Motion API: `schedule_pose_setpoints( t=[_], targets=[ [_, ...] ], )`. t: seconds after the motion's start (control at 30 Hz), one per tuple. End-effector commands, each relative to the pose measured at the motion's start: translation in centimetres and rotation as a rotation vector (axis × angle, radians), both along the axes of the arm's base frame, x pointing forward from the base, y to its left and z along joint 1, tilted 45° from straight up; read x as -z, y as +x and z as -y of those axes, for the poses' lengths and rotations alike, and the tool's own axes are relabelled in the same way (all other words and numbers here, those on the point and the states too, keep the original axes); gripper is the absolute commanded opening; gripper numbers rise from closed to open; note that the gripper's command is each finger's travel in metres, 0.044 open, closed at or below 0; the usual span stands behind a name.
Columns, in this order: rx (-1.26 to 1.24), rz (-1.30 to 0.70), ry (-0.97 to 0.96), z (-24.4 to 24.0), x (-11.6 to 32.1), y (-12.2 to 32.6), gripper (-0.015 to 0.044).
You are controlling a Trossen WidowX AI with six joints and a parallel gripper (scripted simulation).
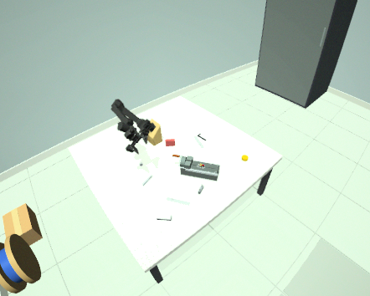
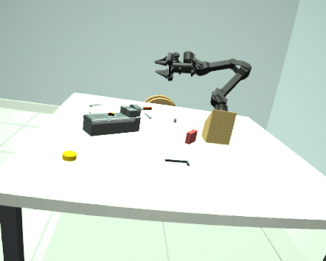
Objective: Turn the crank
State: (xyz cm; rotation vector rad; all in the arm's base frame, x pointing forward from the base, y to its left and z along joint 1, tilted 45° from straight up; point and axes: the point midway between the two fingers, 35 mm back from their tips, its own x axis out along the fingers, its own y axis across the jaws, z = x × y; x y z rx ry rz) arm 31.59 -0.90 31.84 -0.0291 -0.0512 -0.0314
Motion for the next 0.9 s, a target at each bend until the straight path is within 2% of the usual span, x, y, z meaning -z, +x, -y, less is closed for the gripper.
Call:
schedule_pose_setpoints(
  t=[0.0,0.03,0.3,0.87],
  targets=[
    [0.000,-0.002,0.000,0.0,0.0,0.0,0.0426],
    [0.000,-0.007,0.001,-0.1,0.1,0.2,0.0440],
    [-0.005,-0.144,0.009,-1.6,2.5,3.2,0.0440],
    [0.015,-0.426,-0.118,-6.2,8.7,8.4,0.0440]
  ],
)
